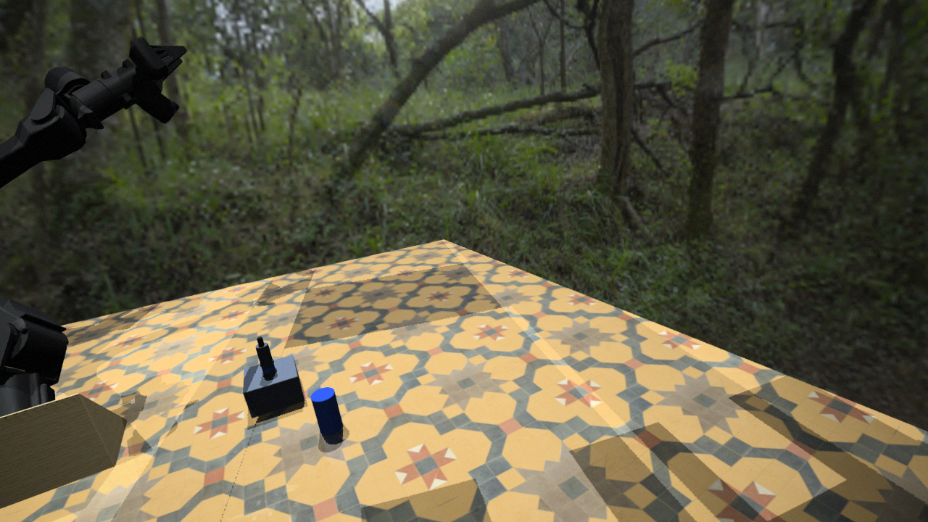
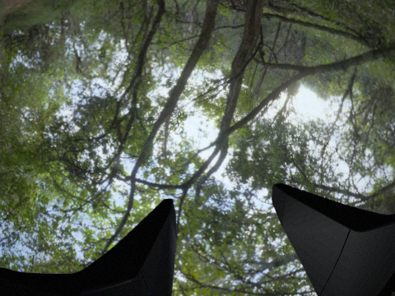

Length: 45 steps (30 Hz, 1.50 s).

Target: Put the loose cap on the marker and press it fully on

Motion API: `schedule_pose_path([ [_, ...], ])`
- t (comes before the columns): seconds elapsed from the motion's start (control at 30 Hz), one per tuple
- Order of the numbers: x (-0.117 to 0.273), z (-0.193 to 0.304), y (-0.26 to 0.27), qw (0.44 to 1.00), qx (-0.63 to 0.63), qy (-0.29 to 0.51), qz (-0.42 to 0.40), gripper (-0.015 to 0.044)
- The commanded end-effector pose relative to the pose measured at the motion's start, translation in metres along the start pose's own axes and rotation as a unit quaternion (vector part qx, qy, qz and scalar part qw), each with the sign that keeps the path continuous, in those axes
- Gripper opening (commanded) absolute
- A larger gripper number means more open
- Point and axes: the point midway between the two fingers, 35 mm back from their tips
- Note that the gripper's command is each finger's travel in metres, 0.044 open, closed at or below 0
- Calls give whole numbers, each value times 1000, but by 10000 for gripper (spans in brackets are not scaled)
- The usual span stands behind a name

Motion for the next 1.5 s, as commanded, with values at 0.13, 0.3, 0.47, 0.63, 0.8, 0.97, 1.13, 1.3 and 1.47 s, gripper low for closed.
schedule_pose_path([
  [0.13, -30, -31, 76, 990, -68, -59, -109, 241],
  [0.3, -44, -66, 150, 962, -128, -110, -217, 241],
  [0.47, -42, -101, 225, 913, -192, -150, -329, 241],
  [0.63, -23, -135, 302, 837, -261, -176, -447, 241],
  [0.8, 11, -167, 370, 737, -329, -184, -560, 241],
  [0.97, 62, -198, 431, 601, -399, -172, -671, 241],
  [1.13, 121, -224, 475, 437, -458, -140, -761, 241],
  [1.3, 191, -249, 504, 219, -503, -79, -832, 241],
  [1.47, 232, -263, 514, 65, -516, -30, -854, 241],
])
Point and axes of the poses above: the point midway between the two fingers, 35 mm back from their tips, its own x axis back along the fingers, its own y axis across the jaws, z = x × y, and after that the axes turned 12 degrees about -x, right-handed
